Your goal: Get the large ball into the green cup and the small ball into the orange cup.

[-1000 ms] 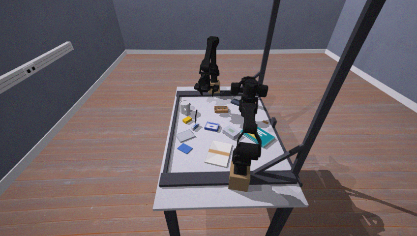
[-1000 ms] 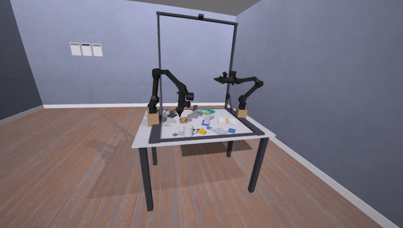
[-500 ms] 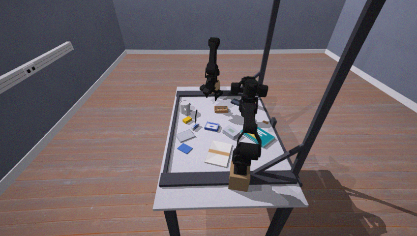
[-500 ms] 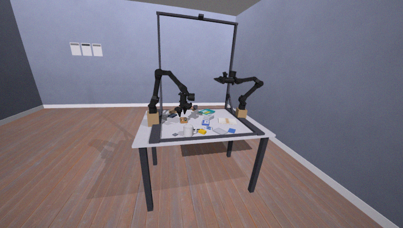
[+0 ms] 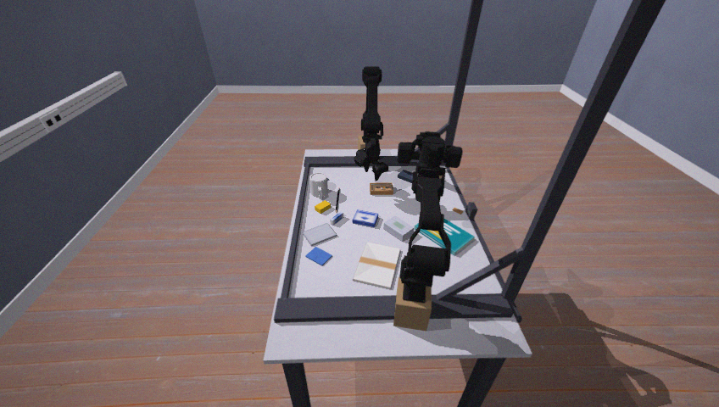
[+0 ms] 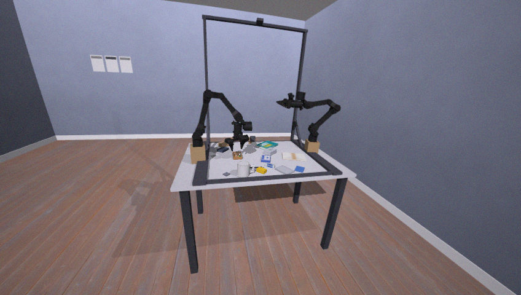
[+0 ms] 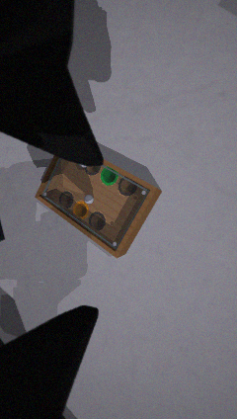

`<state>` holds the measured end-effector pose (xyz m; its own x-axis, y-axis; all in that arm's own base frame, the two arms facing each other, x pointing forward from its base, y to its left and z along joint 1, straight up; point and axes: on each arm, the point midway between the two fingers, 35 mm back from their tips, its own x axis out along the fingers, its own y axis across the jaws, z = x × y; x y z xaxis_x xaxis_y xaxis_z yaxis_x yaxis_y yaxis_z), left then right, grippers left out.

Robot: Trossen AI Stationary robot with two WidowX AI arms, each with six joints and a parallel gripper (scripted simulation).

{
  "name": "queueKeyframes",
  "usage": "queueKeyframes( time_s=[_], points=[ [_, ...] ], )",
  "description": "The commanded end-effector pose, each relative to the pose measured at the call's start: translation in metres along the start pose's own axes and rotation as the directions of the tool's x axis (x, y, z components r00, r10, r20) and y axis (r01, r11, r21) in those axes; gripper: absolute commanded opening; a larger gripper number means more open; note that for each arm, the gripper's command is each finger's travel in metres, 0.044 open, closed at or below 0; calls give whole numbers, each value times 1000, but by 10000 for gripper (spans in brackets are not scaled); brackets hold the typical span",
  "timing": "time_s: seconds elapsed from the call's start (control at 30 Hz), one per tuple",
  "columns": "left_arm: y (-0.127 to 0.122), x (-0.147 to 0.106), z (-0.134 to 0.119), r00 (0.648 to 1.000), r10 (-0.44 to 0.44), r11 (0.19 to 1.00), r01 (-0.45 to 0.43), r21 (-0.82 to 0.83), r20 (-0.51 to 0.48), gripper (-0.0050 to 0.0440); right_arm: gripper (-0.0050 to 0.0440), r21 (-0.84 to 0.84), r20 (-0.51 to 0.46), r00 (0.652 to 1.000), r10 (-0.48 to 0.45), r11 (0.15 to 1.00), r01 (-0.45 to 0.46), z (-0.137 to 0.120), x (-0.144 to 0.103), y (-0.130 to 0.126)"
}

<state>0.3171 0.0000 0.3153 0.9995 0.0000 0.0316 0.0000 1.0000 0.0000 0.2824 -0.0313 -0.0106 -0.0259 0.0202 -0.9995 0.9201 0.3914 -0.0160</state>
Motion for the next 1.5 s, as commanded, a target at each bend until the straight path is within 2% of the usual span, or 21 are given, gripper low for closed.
queueKeyframes(
  time_s=[0.0,0.1,0.2,0.53,1.2,1.47],
  points=[
    [0,-1,8,1000,0,1000,0,0,18,400,400,92,15,1000,0,996,-1,-6,4,6],
    [0,-1,8,1000,0,1000,0,0,18,400,400,116,22,1000,7,993,-9,-5,3,9],
    [0,-1,8,1000,0,1000,0,0,18,400,400,189,11,1000,3,982,-5,-16,10,13],
    [0,-1,8,1000,0,1000,0,0,18,400,400,495,40,999,17,868,-35,-37,23,31],
    [0,-1,8,1000,0,1000,0,0,18,400,400,486,26,999,29,873,-38,-39,21,32],
    [0,-1,8,1000,0,1000,0,0,18,400,400,487,24,1000,17,873,-27,-39,36,30]
  ],
)
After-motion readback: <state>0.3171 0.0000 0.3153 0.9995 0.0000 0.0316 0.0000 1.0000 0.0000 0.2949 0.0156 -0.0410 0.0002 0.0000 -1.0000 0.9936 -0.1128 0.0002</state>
